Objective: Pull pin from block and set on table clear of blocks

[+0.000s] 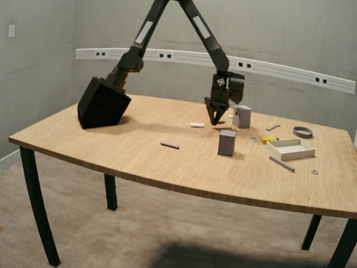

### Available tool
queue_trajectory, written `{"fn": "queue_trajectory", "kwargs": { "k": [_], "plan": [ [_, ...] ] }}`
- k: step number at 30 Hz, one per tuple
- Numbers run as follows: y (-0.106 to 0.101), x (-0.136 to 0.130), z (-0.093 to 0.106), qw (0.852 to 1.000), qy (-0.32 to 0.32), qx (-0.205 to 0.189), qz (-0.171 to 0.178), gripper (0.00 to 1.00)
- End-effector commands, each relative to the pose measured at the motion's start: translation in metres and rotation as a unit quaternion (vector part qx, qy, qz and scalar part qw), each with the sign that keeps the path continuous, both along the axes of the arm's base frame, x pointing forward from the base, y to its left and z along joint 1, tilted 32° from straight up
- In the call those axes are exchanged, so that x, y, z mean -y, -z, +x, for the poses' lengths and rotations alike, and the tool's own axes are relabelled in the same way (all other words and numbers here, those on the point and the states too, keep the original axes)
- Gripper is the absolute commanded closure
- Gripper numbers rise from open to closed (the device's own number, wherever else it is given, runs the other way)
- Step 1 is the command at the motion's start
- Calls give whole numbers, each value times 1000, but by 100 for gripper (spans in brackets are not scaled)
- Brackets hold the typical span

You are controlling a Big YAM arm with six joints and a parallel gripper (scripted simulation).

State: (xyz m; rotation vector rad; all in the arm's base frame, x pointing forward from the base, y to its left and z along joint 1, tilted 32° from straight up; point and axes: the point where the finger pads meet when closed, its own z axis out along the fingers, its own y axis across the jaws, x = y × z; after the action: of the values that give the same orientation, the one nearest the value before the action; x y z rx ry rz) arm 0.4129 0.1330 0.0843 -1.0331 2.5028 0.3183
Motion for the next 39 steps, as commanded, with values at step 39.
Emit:
{"fn": "queue_trajectory", "kwargs": {
  "k": [39],
  "plan": [
    [14, -10, 4, 1000, -1, -3, 1, 100]
  ]
}}
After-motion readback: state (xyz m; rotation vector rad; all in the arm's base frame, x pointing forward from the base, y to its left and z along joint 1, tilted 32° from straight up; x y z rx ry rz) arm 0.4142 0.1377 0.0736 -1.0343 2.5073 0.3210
